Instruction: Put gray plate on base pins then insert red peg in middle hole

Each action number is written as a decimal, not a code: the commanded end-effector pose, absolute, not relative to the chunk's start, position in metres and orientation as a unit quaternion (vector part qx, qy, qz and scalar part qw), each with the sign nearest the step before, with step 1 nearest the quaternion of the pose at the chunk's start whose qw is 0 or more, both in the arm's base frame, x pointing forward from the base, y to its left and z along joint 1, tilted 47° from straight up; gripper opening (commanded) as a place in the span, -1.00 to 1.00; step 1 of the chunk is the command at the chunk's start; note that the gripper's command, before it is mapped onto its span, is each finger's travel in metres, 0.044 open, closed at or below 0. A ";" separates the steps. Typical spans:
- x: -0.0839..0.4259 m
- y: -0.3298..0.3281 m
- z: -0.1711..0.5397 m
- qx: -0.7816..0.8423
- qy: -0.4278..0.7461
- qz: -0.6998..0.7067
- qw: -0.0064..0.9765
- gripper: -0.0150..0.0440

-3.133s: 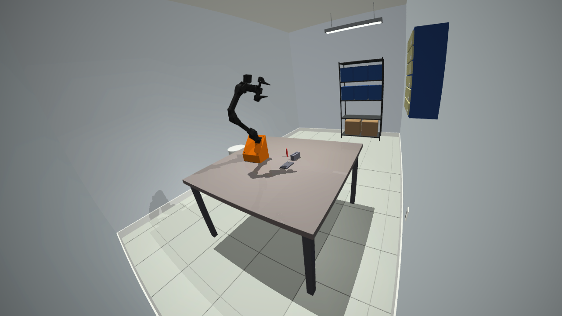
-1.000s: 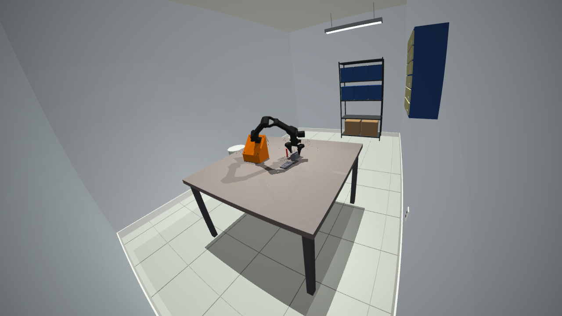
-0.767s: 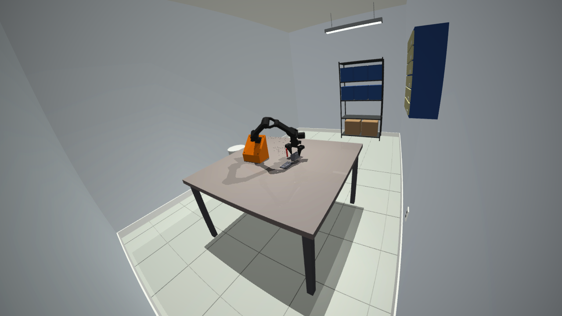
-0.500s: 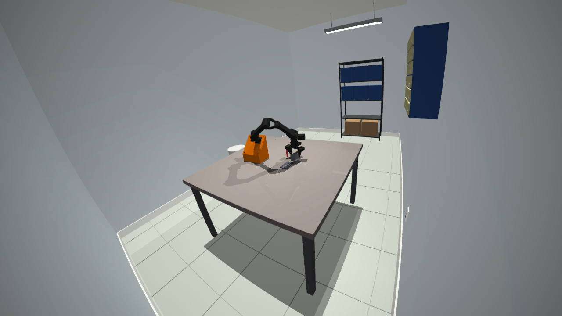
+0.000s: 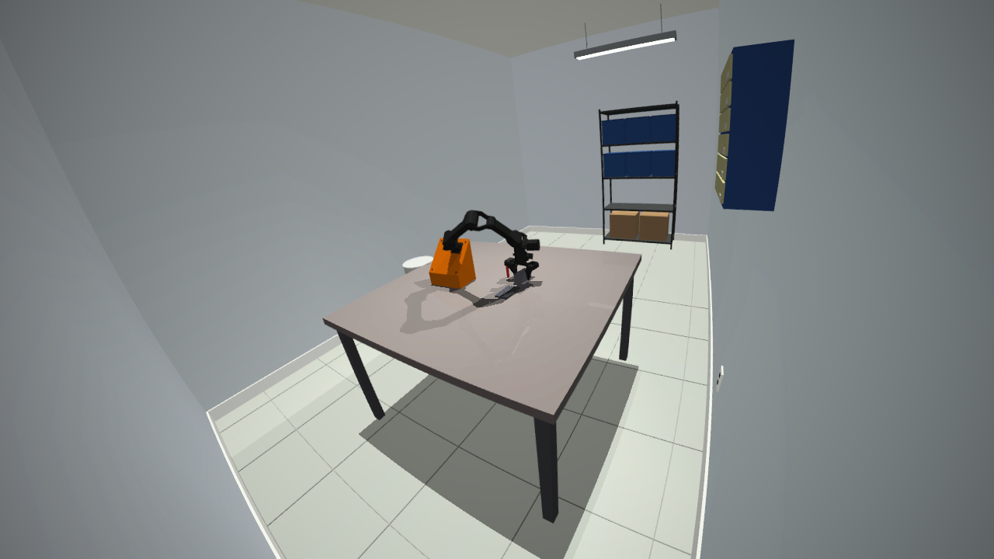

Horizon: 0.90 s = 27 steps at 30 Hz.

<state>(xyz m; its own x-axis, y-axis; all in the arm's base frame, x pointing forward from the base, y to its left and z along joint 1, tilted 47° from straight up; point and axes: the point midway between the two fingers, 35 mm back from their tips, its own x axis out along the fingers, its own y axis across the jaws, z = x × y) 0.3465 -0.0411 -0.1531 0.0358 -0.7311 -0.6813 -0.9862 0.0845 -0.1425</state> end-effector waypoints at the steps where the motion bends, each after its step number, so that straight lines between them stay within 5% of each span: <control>1: 0.347 -0.042 -0.153 -0.648 0.664 0.202 0.314 0.20; 5: 0.347 -0.042 -0.153 -0.648 0.664 0.202 0.314 -0.16; 18: 0.347 -0.042 -0.153 -0.648 0.664 0.202 0.314 -0.49; 27: 0.350 -0.025 -0.138 -0.648 0.663 0.204 0.316 -0.49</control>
